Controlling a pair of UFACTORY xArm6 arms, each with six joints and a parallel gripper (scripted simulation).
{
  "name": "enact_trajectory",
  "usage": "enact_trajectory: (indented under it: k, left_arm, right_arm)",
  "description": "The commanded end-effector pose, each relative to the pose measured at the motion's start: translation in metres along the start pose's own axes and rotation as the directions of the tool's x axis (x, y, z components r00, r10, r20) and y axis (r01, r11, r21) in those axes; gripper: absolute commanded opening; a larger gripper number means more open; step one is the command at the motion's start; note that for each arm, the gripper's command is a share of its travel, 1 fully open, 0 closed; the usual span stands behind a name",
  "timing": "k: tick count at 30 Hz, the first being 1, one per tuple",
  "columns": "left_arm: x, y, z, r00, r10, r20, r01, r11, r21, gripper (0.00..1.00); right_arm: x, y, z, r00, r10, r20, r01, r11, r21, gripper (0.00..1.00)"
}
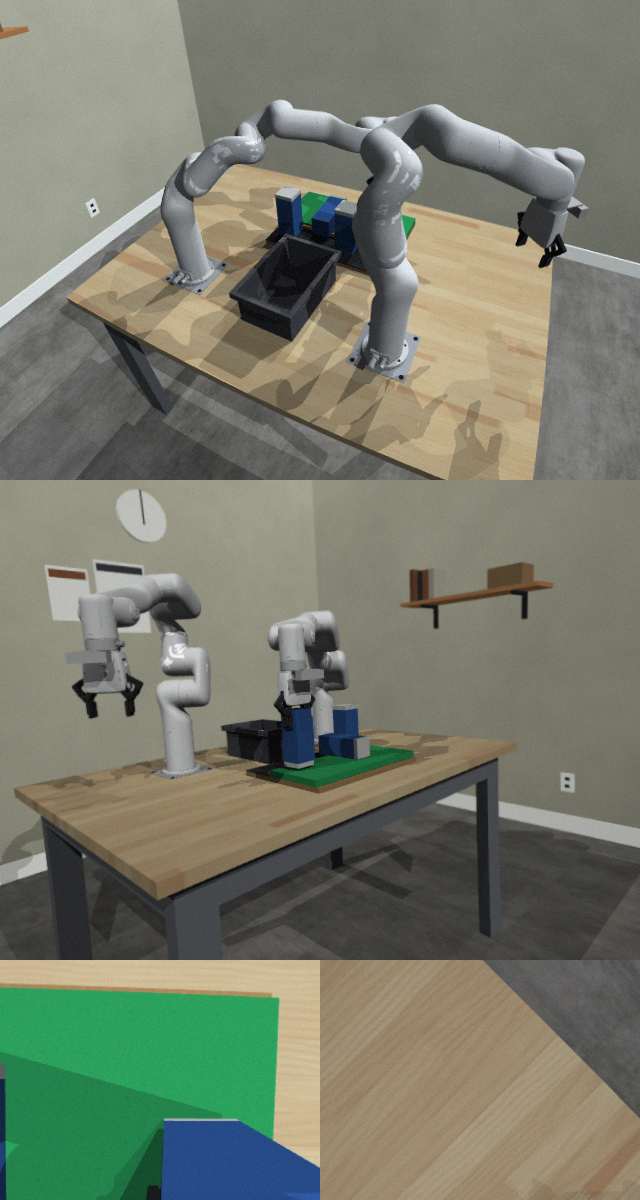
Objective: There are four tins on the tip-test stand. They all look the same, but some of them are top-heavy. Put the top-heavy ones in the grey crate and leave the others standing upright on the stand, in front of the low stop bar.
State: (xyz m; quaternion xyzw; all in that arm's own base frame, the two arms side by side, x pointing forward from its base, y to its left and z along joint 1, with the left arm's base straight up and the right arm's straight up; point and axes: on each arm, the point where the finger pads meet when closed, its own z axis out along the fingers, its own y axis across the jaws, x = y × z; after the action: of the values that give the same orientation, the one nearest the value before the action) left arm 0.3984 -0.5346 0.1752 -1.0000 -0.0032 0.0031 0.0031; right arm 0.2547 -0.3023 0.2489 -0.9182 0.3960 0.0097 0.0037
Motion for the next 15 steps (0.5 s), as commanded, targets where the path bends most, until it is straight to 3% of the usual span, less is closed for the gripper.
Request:
enact_trajectory:
  k: [1,15]
  left_arm:
    - [0.001,0.001,-0.015,1.0,0.0,-0.005,0.0,1.0,-0.007,0.0]
    - [0.001,0.001,-0.047,1.0,0.0,-0.004,0.0,1.0,-0.006,0.0]
  right_arm:
    - [0.001,0.0,-0.002,1.0,0.0,-0.004,0.0,1.0,0.0,1.0]
    - [0.001,0.0,-0.002,1.0,0.0,-0.004,0.0,1.0,0.0,1.0]
